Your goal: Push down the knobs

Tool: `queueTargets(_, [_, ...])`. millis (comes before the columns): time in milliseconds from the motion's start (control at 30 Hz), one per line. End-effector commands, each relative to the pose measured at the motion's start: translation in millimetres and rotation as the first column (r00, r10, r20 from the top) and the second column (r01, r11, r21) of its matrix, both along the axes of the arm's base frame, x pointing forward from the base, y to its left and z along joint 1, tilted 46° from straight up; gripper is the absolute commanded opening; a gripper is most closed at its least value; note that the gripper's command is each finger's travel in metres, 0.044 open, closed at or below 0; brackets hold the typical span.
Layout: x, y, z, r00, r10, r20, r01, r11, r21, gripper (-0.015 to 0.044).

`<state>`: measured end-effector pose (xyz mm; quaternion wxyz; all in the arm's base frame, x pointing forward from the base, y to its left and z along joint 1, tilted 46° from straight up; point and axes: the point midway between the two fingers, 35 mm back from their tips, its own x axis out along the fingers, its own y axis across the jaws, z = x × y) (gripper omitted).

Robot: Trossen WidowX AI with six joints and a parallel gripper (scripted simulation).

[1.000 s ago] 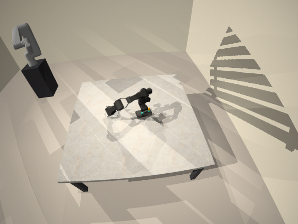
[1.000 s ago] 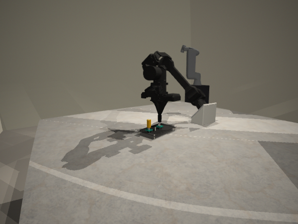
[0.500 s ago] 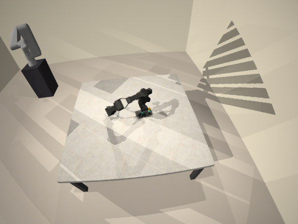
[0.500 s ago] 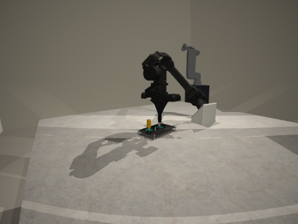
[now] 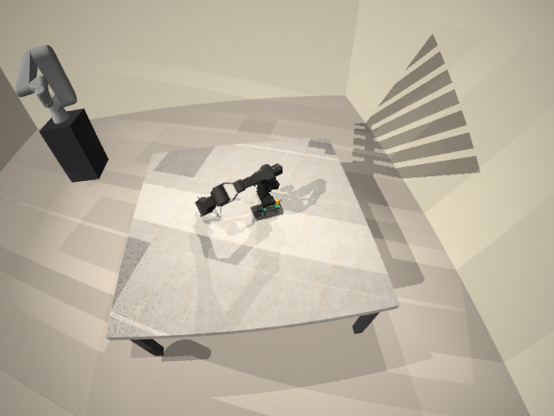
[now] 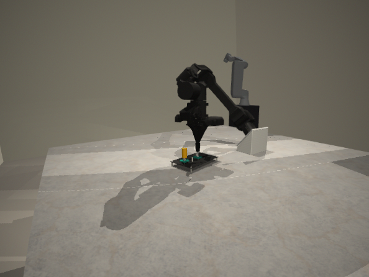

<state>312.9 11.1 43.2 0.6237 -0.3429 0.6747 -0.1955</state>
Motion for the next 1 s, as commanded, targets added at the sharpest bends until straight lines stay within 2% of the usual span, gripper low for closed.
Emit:
queueTargets(0, [0.8, -11.8, -8.5, 1.0, -0.02, -0.002, 0.02, 1.0, -0.007, 0.0])
queueTargets(967, [0.7, -18.1, -14.6, 1.0, -0.02, -0.002, 0.02, 1.0, -0.008, 0.0])
